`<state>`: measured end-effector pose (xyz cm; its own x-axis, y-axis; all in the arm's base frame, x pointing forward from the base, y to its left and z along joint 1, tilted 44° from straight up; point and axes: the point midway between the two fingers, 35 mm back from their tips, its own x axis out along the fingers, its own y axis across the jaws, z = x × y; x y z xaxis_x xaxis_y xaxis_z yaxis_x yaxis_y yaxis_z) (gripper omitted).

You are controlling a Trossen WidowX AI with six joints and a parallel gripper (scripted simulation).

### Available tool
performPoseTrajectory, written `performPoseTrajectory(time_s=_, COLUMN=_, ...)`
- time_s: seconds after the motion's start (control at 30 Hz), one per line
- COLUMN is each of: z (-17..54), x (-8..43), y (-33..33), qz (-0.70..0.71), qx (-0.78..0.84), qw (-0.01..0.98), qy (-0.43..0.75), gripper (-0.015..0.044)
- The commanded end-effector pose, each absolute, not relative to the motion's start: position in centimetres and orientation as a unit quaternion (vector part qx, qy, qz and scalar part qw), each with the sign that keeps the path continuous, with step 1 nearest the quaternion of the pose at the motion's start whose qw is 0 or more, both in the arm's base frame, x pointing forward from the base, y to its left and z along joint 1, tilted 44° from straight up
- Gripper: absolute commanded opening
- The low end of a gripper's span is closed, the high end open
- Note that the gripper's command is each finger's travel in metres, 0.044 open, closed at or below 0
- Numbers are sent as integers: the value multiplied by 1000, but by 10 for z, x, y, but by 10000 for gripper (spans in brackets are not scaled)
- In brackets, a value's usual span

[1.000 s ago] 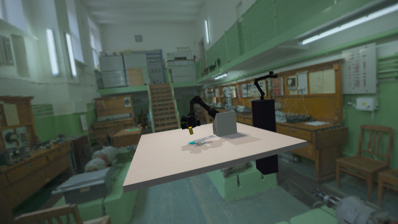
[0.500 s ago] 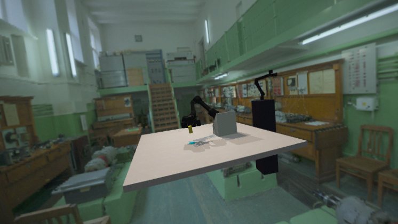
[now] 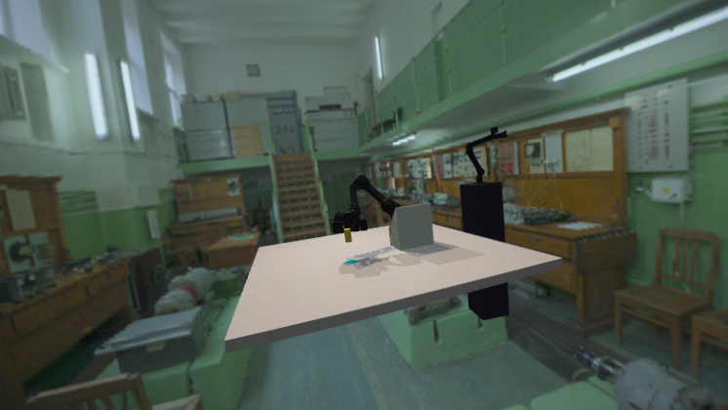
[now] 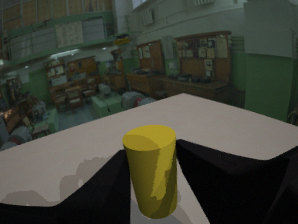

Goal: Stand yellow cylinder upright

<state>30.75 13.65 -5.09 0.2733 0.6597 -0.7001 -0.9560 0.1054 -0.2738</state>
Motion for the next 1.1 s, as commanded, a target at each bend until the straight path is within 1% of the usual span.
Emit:
performPoseTrajectory(time_s=0.0, z=-50, x=305, y=137, qz=569, qx=-355, qw=713, qy=204, gripper=105)
performPoseTrajectory(time_s=0.33, z=-52, x=306, y=135, qz=568, qx=-355, qw=713, qy=205, gripper=105)
performPoseTrajectory(time_s=1.07, z=-116, x=316, y=75, qz=569, qx=-356, qw=712, qy=207, gripper=105)
